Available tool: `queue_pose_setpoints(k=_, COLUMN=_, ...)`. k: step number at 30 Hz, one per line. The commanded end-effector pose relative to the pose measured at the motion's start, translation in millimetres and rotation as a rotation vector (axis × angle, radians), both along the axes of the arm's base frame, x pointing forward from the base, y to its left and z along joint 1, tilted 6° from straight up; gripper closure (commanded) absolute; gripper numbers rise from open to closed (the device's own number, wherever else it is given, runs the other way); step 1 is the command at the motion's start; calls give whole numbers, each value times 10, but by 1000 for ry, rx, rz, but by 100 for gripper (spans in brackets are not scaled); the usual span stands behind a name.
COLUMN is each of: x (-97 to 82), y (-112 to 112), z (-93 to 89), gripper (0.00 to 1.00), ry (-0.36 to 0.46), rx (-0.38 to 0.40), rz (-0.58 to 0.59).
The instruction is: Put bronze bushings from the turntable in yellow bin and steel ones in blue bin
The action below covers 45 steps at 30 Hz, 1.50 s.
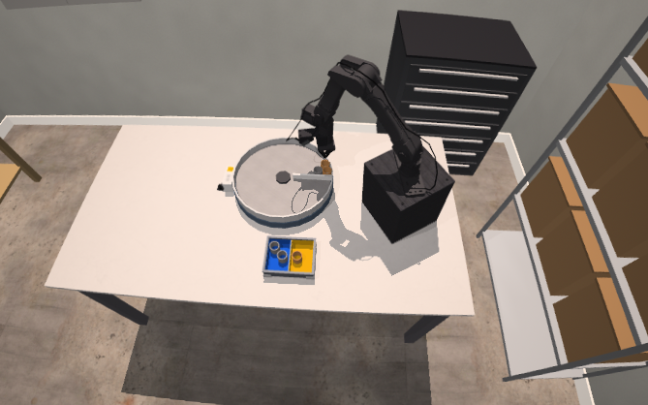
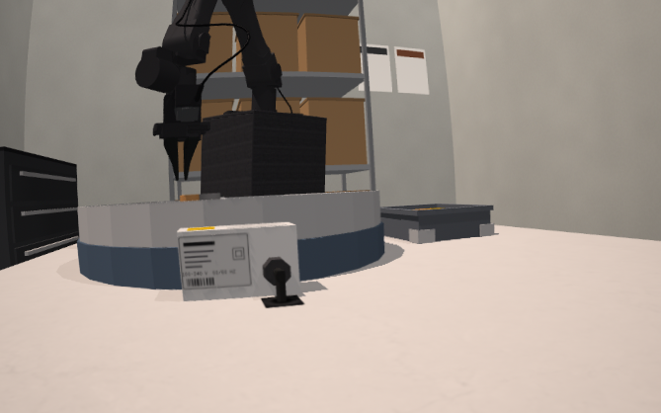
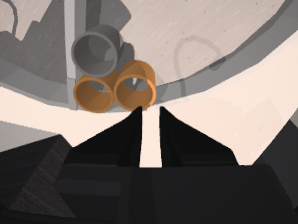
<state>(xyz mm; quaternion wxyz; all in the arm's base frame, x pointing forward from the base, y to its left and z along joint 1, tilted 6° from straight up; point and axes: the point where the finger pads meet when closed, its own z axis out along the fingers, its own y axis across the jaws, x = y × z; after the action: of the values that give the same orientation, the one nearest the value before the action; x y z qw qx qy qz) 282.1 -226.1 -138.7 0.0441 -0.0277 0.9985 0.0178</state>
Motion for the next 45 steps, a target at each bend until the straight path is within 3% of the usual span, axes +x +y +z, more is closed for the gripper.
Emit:
queue_pose_setpoints(k=1, x=53, y=-38, z=79, gripper=86, ry=-25, rx=-9, rz=-1)
queue_pose_setpoints(k=16, x=53, y=-38, z=79, gripper=86, ry=-25, rx=-9, rz=-1)
queue_pose_setpoints(k=22, x=142, y=-32, z=-167, gripper=86, ry=-28, rx=-11, rz=2)
queue_pose_setpoints(k=26, x=137, y=-43, z=-212, gripper=86, ry=-28, rx=-11, rz=-1)
queue_pose_setpoints(k=30, x=208, y=-114, z=-83, gripper=86, ry=-56, rx=-36, rz=-1)
queue_pose_setpoints(k=35, x=104, y=-24, z=-169, gripper=86, ry=-23, rx=-7, rz=-2)
queue_pose_setpoints(k=45, x=101, y=-22, z=-170, gripper=86, ry=-22, rx=-6, rz=-2)
